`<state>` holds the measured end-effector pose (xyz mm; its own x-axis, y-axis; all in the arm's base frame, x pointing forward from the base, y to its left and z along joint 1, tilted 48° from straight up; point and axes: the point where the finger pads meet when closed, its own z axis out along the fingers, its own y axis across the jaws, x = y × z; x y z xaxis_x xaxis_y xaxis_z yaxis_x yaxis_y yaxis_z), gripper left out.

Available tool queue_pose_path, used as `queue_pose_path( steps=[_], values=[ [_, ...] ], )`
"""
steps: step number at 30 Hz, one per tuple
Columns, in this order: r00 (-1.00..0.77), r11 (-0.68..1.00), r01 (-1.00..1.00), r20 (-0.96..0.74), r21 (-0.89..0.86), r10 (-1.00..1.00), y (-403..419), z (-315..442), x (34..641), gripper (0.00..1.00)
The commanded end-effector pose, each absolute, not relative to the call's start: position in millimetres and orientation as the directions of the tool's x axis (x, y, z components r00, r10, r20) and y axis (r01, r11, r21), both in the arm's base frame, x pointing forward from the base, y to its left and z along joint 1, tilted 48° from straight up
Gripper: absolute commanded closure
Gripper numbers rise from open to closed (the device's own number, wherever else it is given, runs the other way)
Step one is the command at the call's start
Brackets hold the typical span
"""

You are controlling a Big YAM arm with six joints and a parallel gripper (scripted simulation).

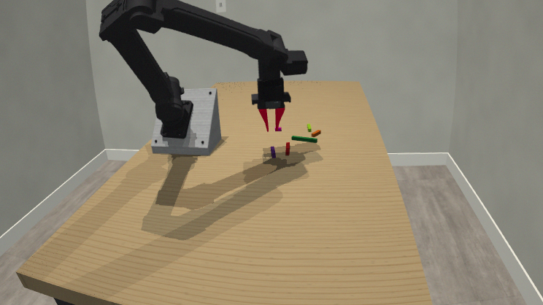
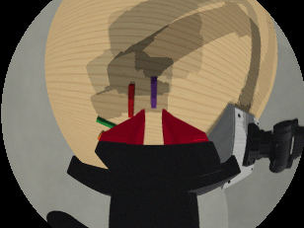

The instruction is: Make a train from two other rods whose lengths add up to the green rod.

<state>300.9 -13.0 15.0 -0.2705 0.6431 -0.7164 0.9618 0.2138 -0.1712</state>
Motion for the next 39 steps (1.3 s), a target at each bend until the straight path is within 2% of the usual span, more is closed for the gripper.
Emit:
queue_pose_path(
  steps=[1, 39],
  values=[
    [-0.243, 0.215, 0.968, -0.722, -0.134, 0.648, -10, 18, 306, 0.77],
    [-0.286, 0.239, 0.956, -0.719, -0.170, 0.633, -13, 8, 303, 0.77]
  ],
)
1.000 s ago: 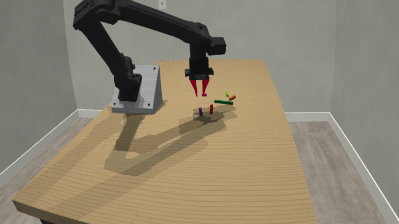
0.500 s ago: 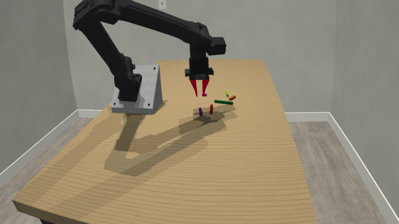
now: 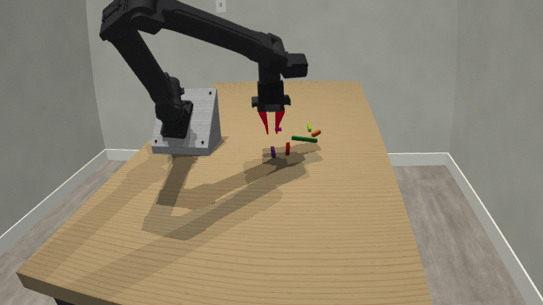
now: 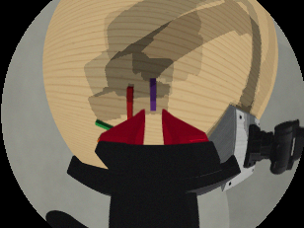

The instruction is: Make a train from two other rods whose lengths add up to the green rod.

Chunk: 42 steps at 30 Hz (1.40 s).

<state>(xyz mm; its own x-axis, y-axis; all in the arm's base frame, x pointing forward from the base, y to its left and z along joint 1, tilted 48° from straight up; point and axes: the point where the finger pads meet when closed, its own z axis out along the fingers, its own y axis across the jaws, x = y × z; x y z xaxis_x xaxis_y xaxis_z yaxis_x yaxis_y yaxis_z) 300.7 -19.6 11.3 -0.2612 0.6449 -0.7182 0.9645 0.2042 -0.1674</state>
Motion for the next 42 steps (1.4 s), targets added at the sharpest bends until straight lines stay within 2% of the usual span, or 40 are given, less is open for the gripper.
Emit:
queue_pose_path(
  steps=[1, 42],
  values=[
    [-0.278, 0.227, 0.959, -0.720, -0.170, 0.636, -18, 7, 303, 0.77],
    [-0.275, 0.227, 0.960, -0.720, -0.166, 0.637, -48, -20, 304, 0.77]
  ],
)
